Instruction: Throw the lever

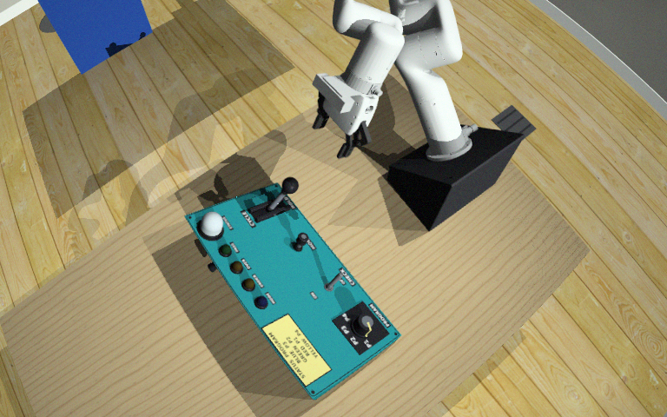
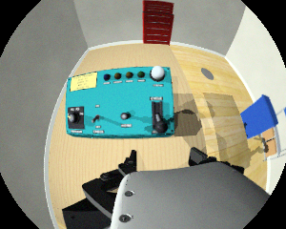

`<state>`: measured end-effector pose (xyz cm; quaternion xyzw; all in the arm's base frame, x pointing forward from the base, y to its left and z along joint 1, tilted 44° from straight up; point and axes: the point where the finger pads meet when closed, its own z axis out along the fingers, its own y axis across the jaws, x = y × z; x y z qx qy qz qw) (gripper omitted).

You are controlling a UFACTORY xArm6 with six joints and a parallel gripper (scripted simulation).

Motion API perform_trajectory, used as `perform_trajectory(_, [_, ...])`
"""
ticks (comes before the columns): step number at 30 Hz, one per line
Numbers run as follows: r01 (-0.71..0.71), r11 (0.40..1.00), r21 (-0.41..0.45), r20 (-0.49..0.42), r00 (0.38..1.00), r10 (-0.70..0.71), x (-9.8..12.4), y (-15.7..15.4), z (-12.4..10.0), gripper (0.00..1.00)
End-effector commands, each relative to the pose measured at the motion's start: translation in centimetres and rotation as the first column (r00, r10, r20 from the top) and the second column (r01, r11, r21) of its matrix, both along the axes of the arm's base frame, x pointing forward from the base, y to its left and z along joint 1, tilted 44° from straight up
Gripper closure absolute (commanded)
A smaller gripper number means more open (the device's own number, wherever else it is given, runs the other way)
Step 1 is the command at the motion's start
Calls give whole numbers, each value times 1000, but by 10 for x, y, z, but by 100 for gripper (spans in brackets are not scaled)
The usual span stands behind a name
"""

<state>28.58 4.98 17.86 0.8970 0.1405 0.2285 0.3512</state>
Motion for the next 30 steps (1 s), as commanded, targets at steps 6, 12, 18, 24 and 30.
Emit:
perform_trajectory(6, [-1, 1000, 1, 3, 1000, 1, 5, 2, 3, 0])
perform_trajectory(12, [-13, 1000, -11, -12, 1000, 13, 68, -17, -3, 0])
perform_trajectory(18, [-21, 1000, -12, -29, 999, 21, 92, -31, -10, 0])
perform_trajectory(24, [-24, 1000, -12, -34, 999, 23, 97, -34, -12, 0])
perform_trajectory(30, [-24, 1000, -12, -34, 999, 23, 97, -34, -12, 0])
